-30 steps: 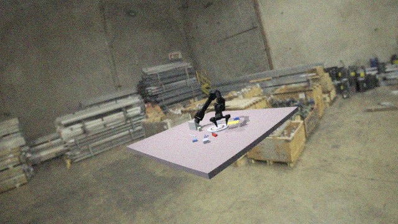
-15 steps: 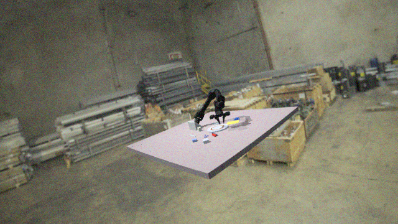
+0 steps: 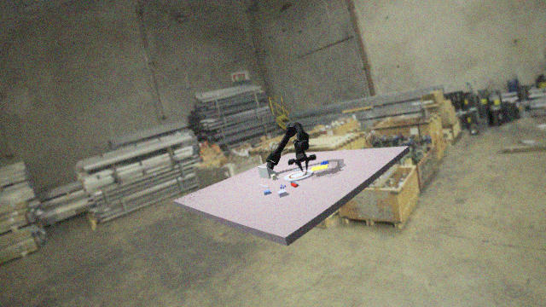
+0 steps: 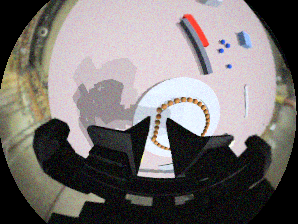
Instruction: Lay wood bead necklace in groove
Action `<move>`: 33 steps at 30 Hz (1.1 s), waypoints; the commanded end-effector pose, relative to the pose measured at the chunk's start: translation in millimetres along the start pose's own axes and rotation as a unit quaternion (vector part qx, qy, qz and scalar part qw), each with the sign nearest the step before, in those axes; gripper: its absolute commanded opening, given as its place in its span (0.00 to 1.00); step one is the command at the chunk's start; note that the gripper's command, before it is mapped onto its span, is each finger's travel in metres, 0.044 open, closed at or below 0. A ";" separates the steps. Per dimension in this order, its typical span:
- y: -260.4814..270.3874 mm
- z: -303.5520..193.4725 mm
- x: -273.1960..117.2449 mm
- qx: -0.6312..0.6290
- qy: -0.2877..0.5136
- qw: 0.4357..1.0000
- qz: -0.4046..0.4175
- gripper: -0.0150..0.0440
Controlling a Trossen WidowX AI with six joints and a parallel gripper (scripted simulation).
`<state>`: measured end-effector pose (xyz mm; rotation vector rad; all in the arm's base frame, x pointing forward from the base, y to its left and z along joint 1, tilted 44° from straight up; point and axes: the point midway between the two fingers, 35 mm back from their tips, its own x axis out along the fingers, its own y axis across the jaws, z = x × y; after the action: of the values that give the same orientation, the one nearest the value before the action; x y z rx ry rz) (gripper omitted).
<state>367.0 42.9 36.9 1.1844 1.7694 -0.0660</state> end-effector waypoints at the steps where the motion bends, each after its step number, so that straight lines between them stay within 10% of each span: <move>1: -0.5 -1.3 7.4 0.003 0.004 1.000 0.000 0.46; 11: -1.3 -2.6 19.5 0.003 0.005 1.000 -0.001 0.46; 16: -0.9 -1.8 16.8 0.001 0.003 1.000 -0.002 0.25; 33: -0.9 -1.8 16.8 0.001 0.003 1.000 -0.002 0.25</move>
<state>364.2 54.7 25.0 1.1830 1.7772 -0.0670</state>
